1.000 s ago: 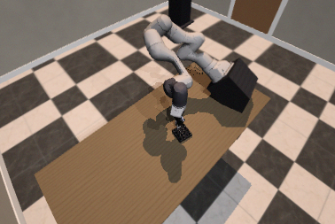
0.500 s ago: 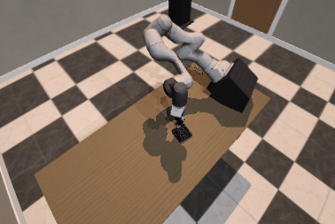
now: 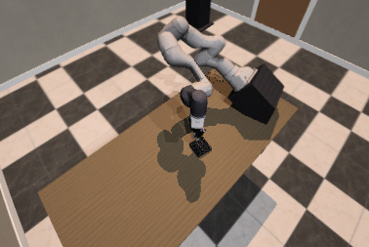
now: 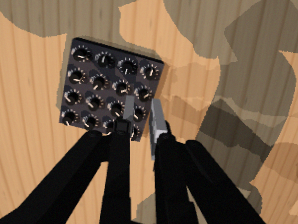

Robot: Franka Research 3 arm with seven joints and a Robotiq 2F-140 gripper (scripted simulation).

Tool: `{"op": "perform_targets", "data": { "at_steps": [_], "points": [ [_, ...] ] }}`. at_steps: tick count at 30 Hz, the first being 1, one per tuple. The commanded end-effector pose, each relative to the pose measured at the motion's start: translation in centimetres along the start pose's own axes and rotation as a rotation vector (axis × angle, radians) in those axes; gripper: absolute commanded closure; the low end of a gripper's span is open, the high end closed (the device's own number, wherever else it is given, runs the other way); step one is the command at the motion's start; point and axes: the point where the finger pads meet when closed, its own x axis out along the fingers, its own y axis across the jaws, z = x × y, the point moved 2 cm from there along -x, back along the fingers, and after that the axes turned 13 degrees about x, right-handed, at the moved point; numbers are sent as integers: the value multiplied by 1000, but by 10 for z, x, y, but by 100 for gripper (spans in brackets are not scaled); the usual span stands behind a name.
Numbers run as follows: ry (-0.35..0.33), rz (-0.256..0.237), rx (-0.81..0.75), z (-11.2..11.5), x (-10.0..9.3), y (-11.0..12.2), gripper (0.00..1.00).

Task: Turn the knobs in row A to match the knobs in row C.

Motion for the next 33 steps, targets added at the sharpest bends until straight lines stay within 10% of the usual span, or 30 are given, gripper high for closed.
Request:
{"op": "perform_targets", "data": {
  "at_steps": [1, 33],
  "points": [
    [-6, 5, -156, 0, 0, 2, 88],
    [-8, 3, -622, 0, -6, 1, 88]
  ]
}}
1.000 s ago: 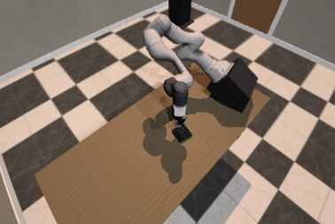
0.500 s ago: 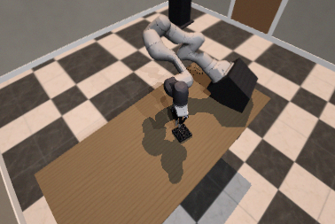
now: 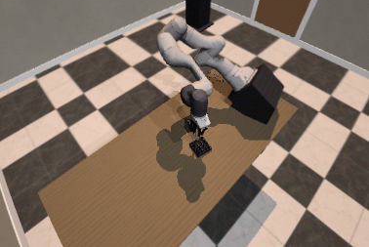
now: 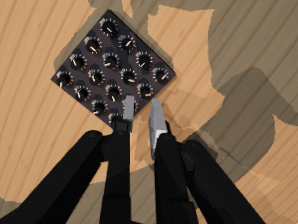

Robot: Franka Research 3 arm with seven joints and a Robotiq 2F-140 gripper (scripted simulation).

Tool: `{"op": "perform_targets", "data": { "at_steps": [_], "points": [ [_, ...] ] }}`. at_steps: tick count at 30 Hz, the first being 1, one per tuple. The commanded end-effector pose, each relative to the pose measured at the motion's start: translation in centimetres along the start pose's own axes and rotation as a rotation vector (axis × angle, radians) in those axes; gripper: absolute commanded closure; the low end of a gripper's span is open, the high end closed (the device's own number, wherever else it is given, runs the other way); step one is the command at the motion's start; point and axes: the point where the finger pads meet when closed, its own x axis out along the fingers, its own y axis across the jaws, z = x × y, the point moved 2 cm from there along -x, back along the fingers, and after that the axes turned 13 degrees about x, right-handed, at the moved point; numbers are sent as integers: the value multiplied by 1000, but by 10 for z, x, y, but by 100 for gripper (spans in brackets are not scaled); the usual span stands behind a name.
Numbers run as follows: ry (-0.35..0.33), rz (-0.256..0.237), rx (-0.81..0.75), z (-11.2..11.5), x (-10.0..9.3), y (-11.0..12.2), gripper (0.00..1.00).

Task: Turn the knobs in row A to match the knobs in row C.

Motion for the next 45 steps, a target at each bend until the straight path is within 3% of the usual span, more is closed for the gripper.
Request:
{"op": "perform_targets", "data": {
  "at_steps": [1, 45],
  "points": [
    [-4, 0, -156, -2, -2, 2, 88],
    [-3, 0, -798, -3, -10, 3, 88]
  ]
}}
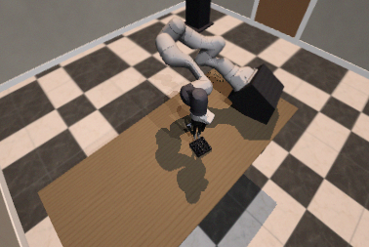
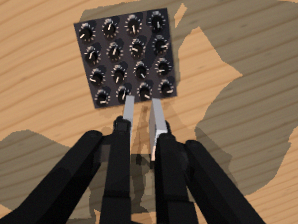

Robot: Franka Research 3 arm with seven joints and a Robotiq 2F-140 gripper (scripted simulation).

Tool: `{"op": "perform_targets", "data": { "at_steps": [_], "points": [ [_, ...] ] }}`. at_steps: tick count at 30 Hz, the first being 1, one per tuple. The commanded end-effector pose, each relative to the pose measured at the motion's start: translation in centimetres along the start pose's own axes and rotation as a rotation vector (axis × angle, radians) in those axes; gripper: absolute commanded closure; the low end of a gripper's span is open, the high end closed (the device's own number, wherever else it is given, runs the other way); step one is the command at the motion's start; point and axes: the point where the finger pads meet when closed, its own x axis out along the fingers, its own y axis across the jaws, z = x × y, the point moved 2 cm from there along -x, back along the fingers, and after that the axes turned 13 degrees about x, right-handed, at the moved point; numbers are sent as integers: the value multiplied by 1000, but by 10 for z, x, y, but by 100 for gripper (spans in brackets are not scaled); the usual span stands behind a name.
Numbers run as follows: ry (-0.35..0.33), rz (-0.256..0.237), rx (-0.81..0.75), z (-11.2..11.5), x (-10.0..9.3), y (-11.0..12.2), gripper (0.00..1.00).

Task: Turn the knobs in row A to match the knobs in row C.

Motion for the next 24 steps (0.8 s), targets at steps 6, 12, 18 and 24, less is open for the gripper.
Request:
{"op": "perform_targets", "data": {
  "at_steps": [6, 12, 18, 24],
  "points": [
    [-2, -2, -231, -1, -3, 4, 88],
    [-2, -2, -320, -1, -4, 4, 88],
    [-2, -2, -331, -1, -4, 4, 88],
    [-2, -2, -331, -1, -4, 4, 88]
  ]
}}
